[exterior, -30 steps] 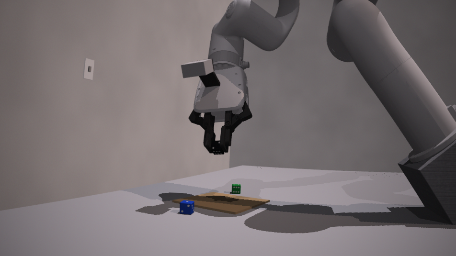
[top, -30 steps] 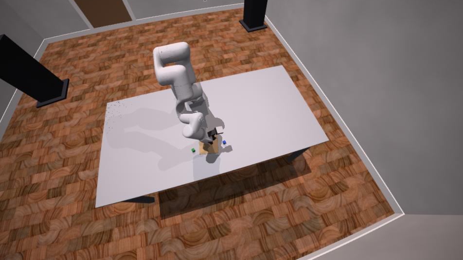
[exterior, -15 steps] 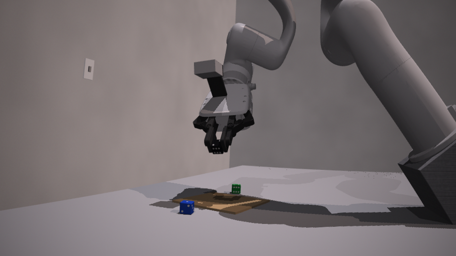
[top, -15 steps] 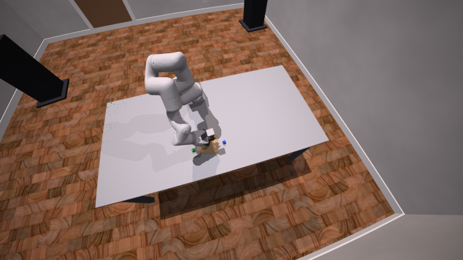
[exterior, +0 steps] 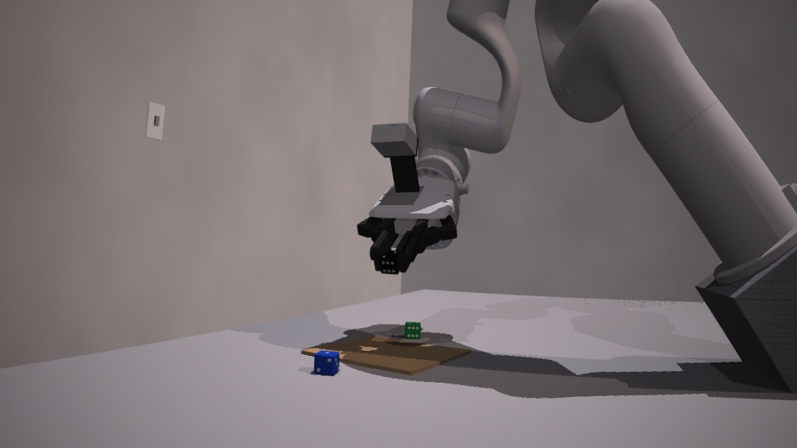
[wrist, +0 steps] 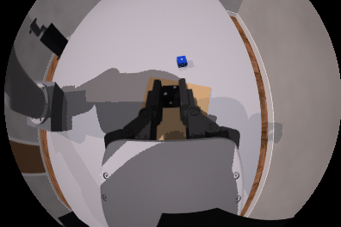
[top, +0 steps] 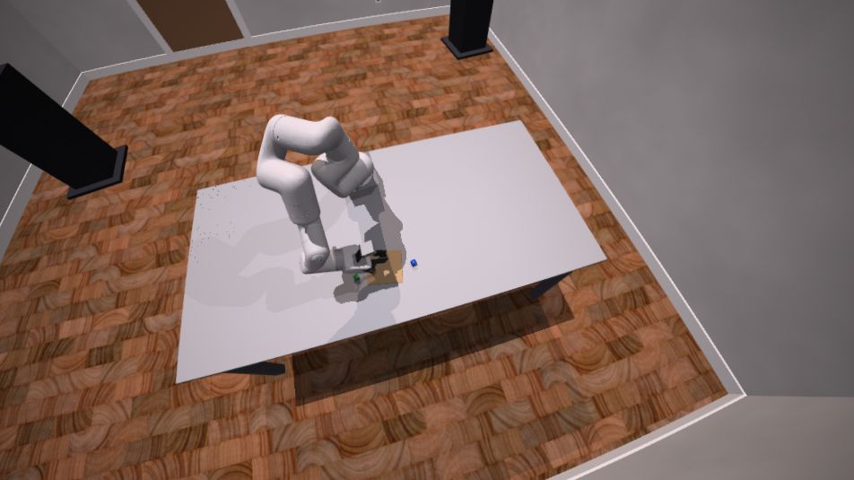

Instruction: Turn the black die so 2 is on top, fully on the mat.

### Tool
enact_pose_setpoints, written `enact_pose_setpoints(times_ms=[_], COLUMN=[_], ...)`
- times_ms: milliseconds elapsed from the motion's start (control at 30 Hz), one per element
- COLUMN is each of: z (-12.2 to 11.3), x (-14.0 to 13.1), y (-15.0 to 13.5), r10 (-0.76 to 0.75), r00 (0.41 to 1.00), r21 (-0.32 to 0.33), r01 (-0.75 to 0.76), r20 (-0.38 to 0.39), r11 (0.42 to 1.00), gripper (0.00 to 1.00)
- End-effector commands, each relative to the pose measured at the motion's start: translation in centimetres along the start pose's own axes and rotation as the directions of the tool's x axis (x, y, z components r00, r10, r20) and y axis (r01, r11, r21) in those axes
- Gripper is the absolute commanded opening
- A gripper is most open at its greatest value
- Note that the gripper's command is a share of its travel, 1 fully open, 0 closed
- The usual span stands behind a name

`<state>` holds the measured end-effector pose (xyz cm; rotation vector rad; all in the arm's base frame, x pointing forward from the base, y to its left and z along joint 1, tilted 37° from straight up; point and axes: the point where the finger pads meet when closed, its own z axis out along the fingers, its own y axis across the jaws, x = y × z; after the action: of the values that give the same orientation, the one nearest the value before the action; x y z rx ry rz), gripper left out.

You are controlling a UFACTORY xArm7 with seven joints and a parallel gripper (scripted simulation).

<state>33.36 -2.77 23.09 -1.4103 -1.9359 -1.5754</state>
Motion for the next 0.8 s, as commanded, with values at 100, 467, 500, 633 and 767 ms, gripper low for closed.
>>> enact_pose_setpoints(times_ms=[100,467,500,633,767], z=[0.1,1.4,1.5,2.2,2.6], x=[-0.3,-2.7,-3.0,-4.3,-4.8], y=[0.1,0.1,0.1,0.1,0.1], r10=[-0.004,-0.004,-0.004,-0.004,-0.004], r00=[1.0,1.0,1.0,1.0,1.0], r21=[-0.001,-0.001,-0.001,-0.001,-0.001], r01=[0.004,0.004,0.004,0.004,0.004], r20=[-0.028,-0.028,-0.028,-0.028,-0.028], r11=[1.0,1.0,1.0,1.0,1.0], gripper=[0.15,0.15,0.15,0.15,0.15])
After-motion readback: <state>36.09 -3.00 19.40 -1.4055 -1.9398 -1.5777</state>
